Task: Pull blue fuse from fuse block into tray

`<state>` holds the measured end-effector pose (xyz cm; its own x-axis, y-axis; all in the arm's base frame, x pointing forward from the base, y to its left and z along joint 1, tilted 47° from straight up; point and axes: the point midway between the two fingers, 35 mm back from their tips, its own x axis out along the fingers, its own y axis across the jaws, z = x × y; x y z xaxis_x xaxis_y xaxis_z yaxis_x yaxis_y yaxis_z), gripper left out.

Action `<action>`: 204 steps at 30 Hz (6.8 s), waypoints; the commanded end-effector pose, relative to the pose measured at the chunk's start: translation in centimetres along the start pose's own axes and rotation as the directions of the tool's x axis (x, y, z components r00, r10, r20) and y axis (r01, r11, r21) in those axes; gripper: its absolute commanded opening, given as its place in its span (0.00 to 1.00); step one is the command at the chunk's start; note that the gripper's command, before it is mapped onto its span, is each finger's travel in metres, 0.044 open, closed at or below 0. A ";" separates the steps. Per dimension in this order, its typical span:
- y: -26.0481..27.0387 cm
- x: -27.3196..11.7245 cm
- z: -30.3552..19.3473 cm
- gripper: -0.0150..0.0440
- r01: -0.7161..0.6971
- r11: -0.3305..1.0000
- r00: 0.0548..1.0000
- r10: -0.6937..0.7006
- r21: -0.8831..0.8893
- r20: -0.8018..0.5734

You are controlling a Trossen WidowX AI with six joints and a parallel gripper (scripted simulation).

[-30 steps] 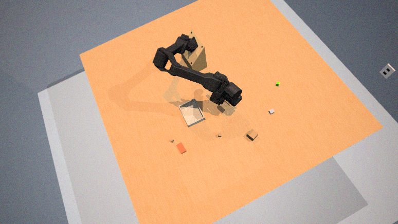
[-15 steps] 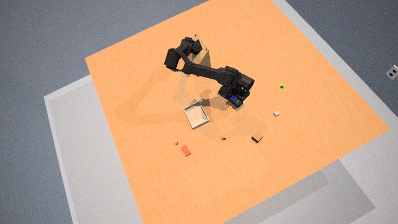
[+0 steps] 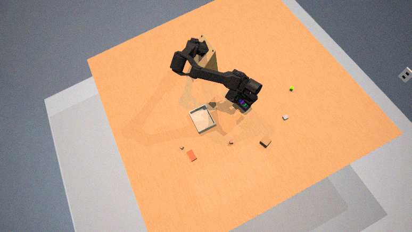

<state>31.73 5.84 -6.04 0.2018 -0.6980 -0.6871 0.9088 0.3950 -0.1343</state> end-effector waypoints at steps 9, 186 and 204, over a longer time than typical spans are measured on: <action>-0.1 1.2 -0.1 0.38 0.001 1.000 1.000 -0.001 -0.008 0.004; -7.1 -3.7 21.4 0.25 0.004 1.000 1.000 -0.004 -0.008 0.013; -7.1 -0.9 21.5 0.25 0.004 1.000 1.000 -0.004 -0.008 0.014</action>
<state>32.87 -8.86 11.31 0.2041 -0.7092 -0.6749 0.9094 0.3926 -0.1375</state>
